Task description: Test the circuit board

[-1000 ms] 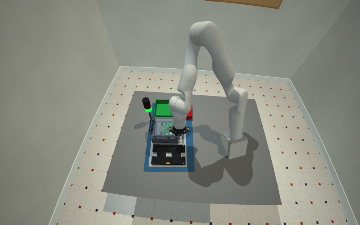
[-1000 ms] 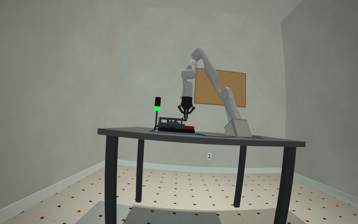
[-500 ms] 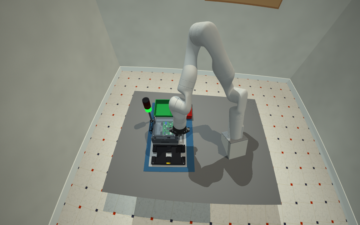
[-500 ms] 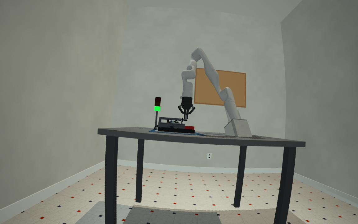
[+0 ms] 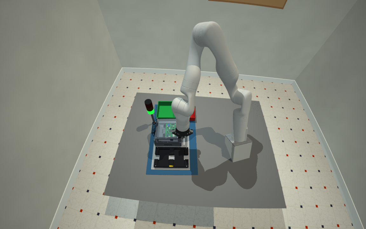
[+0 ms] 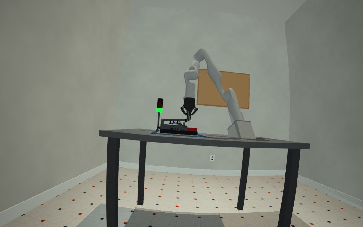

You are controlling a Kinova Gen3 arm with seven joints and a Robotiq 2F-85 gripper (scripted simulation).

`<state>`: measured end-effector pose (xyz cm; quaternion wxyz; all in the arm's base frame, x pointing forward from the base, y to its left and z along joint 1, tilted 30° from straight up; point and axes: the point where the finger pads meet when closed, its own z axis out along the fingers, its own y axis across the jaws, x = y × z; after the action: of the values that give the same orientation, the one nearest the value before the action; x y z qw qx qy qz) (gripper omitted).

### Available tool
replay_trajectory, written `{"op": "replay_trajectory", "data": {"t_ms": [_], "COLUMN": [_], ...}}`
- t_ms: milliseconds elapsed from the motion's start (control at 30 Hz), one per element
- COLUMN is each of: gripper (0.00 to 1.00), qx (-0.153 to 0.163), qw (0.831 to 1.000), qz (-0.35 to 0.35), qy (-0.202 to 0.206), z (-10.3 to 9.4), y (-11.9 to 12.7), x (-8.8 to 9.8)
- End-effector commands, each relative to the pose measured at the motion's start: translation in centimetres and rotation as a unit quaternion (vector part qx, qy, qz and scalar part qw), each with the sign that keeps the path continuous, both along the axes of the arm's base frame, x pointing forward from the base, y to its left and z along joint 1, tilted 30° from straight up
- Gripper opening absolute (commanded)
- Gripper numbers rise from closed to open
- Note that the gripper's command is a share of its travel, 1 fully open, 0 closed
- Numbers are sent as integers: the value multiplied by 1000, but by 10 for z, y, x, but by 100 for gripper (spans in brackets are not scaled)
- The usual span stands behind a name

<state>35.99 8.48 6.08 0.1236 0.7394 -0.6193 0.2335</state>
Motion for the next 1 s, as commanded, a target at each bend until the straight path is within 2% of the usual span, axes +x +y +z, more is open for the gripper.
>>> {"op": "replay_trajectory", "data": {"t_ms": [0, 367, 967], "gripper": [0, 0, 0], "qx": [2, 2, 2], "qw": [1000, 1000, 1000], "qz": [1, 1, 1], "qy": [-2, -2, -2], "z": [7, 49, 51], "y": [5, 28, 29], "x": [0, -10, -10]}}
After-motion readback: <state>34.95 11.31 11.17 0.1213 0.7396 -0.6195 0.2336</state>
